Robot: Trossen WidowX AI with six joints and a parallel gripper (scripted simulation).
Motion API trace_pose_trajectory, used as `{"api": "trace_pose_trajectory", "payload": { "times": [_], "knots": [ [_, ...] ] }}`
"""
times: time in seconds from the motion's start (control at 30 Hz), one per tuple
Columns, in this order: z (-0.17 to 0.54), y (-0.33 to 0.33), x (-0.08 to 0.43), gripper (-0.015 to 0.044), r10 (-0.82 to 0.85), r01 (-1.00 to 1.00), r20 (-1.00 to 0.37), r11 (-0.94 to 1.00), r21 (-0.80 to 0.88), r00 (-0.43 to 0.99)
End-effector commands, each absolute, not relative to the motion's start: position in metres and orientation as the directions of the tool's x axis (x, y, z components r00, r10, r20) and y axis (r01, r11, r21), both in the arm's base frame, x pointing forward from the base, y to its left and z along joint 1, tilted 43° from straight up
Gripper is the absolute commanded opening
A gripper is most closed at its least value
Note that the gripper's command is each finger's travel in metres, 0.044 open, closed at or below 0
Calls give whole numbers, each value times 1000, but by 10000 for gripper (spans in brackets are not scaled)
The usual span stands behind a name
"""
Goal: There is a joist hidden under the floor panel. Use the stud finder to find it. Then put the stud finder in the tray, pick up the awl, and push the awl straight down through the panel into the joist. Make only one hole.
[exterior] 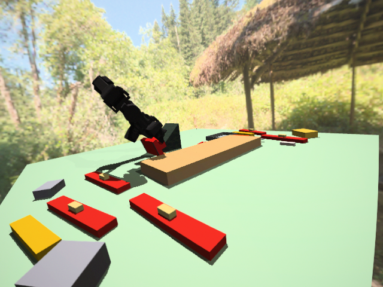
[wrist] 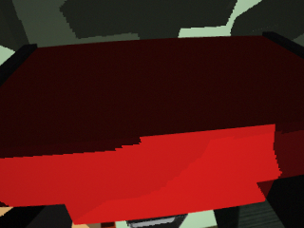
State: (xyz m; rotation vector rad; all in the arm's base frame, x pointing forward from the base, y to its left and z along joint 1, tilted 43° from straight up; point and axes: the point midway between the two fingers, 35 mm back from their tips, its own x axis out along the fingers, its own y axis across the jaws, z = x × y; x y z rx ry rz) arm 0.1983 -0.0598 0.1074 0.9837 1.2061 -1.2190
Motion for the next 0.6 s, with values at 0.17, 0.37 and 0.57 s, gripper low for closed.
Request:
{"api": "trace_pose_trajectory", "payload": {
  "times": [0.17,0.37,0.57],
  "knots": [
    [111,-60,202,0,-79,990,-996,133,-55,-45],
    [111,-61,202,0,-41,990,-998,133,-54,-49],
    [112,-62,202,0,-7,990,-999,133,-51,-50]
  ]
}}
